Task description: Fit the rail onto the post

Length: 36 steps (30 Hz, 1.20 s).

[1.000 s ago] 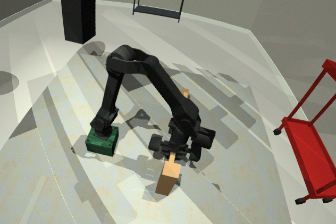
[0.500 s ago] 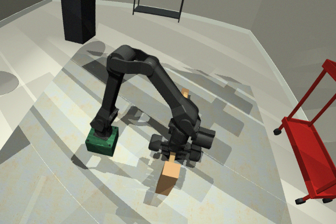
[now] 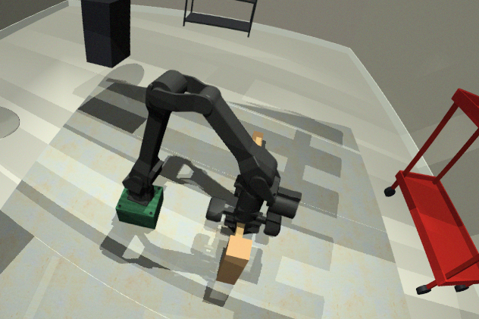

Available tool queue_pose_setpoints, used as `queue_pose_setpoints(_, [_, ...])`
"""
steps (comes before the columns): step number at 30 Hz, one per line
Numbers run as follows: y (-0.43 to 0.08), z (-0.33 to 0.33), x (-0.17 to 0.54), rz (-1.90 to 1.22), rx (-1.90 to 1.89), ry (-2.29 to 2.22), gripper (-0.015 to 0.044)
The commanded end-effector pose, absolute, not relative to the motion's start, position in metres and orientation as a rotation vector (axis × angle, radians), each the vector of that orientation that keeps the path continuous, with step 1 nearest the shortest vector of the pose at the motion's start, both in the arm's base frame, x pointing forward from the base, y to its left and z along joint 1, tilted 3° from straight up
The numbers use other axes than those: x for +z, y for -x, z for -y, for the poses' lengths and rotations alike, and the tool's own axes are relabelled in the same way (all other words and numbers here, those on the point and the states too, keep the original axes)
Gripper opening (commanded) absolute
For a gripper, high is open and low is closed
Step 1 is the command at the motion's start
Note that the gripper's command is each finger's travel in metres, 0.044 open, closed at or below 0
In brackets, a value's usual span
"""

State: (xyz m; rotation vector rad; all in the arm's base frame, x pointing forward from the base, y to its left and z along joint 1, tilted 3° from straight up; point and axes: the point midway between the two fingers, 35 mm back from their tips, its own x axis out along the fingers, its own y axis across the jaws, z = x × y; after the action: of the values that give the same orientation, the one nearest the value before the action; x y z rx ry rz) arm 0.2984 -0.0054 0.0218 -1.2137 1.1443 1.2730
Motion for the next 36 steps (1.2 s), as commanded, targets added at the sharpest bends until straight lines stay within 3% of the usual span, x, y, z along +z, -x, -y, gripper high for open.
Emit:
queue_pose_setpoints(1, [-0.299, 0.007, 0.023, -1.143, 1.273, 1.214, 0.0000])
queue_pose_setpoints(36, [-0.299, 0.018, 0.022, -1.143, 1.272, 1.215, 0.0000])
